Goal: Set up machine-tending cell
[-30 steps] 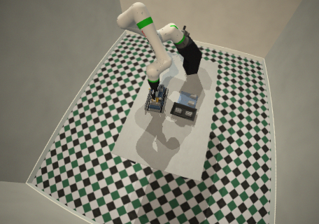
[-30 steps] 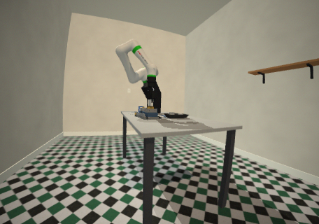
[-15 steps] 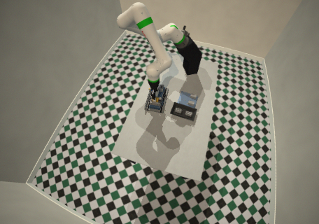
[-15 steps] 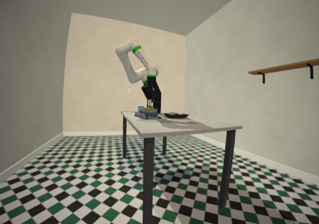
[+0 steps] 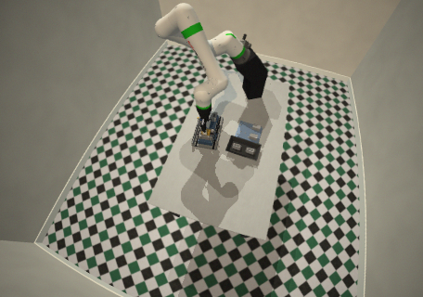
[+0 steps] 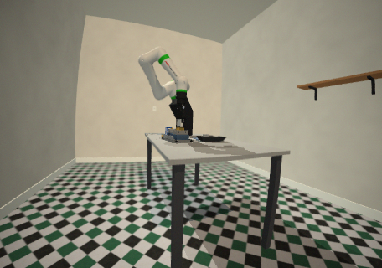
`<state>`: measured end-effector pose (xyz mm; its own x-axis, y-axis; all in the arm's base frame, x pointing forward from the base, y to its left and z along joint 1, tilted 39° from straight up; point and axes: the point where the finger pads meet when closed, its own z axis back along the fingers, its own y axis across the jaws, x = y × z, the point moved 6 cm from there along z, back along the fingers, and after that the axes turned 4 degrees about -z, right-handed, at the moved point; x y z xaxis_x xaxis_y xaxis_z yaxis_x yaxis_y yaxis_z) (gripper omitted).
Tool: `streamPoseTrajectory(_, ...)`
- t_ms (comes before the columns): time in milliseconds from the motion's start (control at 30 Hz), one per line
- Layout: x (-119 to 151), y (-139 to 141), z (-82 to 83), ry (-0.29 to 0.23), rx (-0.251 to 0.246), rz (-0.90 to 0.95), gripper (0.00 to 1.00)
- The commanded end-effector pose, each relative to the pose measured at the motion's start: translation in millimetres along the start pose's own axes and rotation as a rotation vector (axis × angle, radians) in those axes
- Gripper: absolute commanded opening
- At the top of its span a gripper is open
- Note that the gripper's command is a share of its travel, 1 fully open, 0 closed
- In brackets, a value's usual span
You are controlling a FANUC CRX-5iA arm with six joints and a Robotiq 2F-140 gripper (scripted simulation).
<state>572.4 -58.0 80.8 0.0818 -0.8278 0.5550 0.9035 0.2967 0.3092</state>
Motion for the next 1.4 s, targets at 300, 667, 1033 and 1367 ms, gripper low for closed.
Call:
streamPoseTrajectory(300, -0.1, 0.2, 0.1, 0.0, 0.0, 0.0, 0.4)
streamPoseTrajectory(667, -0.1, 0.2, -0.2, 0.0, 0.0, 0.0, 0.4)
streamPoseTrajectory(1033, -0.1, 0.2, -2.3, 0.0, 0.0, 0.0, 0.4)
streamPoseTrajectory(1367, -0.1, 0.2, -6.8, 0.0, 0.0, 0.0, 0.4)
